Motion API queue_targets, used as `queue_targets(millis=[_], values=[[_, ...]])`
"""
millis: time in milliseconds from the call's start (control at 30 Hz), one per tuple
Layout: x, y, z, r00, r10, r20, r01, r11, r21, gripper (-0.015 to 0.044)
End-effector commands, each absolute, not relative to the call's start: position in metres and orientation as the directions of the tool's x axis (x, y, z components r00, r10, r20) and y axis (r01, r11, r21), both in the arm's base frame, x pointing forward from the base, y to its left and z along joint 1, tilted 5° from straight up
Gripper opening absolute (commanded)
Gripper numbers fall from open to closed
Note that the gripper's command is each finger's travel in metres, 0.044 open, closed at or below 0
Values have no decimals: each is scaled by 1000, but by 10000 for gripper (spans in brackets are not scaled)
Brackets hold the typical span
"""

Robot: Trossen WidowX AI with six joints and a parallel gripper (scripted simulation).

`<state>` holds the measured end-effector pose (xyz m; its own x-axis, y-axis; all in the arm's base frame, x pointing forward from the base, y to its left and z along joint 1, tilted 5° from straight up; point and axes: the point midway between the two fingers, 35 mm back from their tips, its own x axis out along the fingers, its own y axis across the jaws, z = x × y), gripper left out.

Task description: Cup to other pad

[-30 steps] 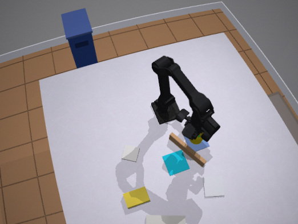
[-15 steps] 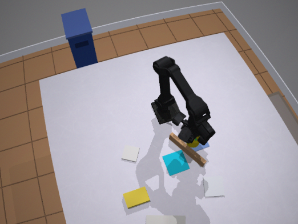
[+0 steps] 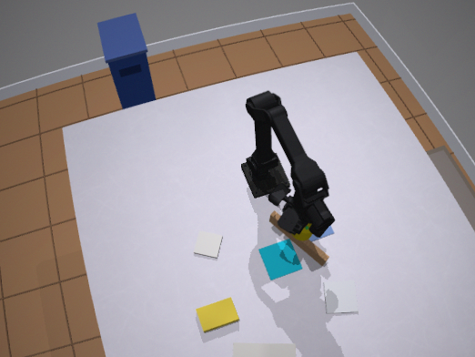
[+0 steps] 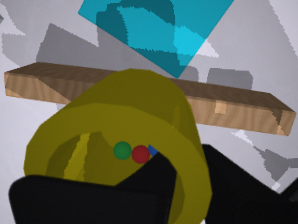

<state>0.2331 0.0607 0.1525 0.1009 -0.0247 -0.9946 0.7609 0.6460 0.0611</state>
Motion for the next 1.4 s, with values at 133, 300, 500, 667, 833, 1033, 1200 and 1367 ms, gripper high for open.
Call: queue_targets(millis=[133,300,500,667,833,1033,1200,1367], values=[[243,49,155,102,-22,-995,758,650,63,0],[248,41,156,103,-23,-994,758,650,63,0],[255,32,157,103,-24,-994,758,650,63,0],[261,24,159,104,-25,-994,758,650,63,0],[267,15,160,105,-26,-994,758,650,63,0],[274,4,162,105,-27,-994,758,650,63,0],[280,-5,163,106,-28,-994,758,650,62,0],[281,-6,161,106,-28,-994,758,650,62,0]])
